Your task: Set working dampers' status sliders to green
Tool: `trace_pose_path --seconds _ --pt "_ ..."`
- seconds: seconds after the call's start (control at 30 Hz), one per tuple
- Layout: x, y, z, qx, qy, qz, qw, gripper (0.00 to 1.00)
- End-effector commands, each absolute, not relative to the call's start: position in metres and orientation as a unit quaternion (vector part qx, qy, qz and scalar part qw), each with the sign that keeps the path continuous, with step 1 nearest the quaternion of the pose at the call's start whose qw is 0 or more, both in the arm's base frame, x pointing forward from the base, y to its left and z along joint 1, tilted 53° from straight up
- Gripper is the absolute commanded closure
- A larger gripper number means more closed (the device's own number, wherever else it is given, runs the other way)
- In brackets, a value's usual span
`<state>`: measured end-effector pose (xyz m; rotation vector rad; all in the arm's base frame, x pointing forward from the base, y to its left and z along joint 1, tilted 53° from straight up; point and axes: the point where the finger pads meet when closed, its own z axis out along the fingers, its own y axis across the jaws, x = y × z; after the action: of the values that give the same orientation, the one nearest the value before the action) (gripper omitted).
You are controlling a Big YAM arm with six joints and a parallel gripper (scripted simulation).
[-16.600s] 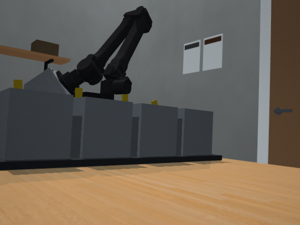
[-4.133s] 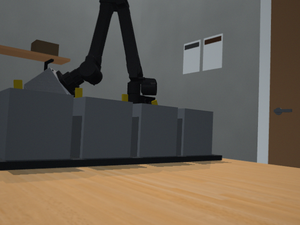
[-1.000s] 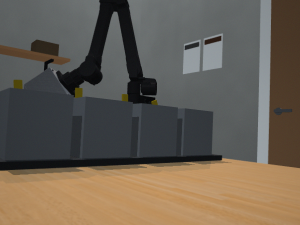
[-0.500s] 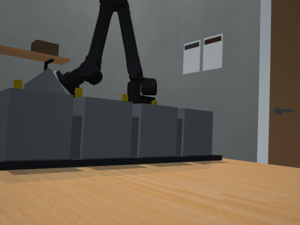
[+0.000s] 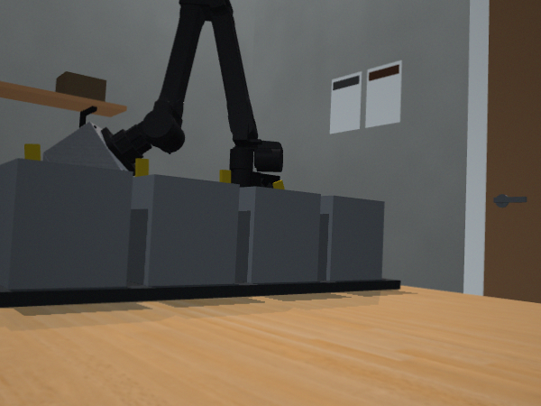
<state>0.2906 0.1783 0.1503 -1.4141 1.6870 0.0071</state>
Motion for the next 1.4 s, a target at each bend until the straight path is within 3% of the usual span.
trace_pose_path --seconds 0.0,1.37 --pt "0.2926 0.1799 0.1473 -0.573 0.686 0.005 0.448 1.00" --pt "0.2954 0.1842 0.1460 -0.572 0.685 0.006 0.452 1.00"
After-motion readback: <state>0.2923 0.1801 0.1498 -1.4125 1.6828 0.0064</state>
